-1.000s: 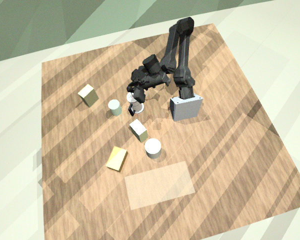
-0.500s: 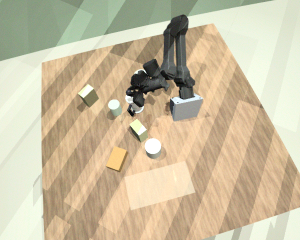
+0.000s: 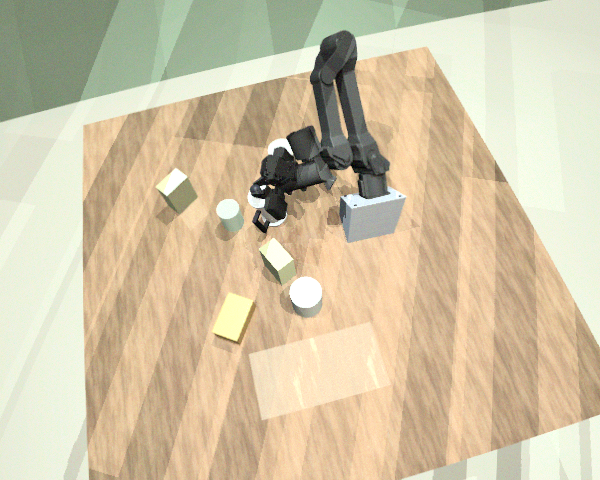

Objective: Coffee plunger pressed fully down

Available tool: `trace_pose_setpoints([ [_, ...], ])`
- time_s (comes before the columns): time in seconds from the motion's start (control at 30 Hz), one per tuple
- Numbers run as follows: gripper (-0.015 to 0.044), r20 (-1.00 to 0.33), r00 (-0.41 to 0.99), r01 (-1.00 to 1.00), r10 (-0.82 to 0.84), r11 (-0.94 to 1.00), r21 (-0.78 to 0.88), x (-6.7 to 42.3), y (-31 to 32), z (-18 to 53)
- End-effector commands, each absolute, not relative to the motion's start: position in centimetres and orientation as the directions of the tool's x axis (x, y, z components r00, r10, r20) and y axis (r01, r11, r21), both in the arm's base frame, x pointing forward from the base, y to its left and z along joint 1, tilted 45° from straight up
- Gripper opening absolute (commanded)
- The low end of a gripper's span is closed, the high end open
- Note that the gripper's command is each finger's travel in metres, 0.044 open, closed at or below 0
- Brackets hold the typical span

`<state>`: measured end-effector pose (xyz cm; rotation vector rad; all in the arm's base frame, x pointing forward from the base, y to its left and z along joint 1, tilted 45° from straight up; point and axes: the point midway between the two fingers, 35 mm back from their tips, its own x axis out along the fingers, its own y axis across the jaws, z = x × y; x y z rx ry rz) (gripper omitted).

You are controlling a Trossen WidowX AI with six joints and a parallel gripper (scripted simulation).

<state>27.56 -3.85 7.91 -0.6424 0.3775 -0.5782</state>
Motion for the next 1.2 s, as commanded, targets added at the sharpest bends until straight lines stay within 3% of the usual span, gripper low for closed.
trace_pose_setpoints([
  [0.0, 0.0117, -0.167, 0.762, 0.374, -0.625, 0.635, -0.676, 27.29, -4.55, 7.27],
  [1.13, 0.0117, -0.161, 0.769, 0.376, -0.619, 0.641, -0.67, 27.87, -4.18, 7.35],
  [1.17, 0.0144, -0.161, 0.769, 0.376, -0.619, 0.641, -0.67, 27.87, -4.18, 7.35],
])
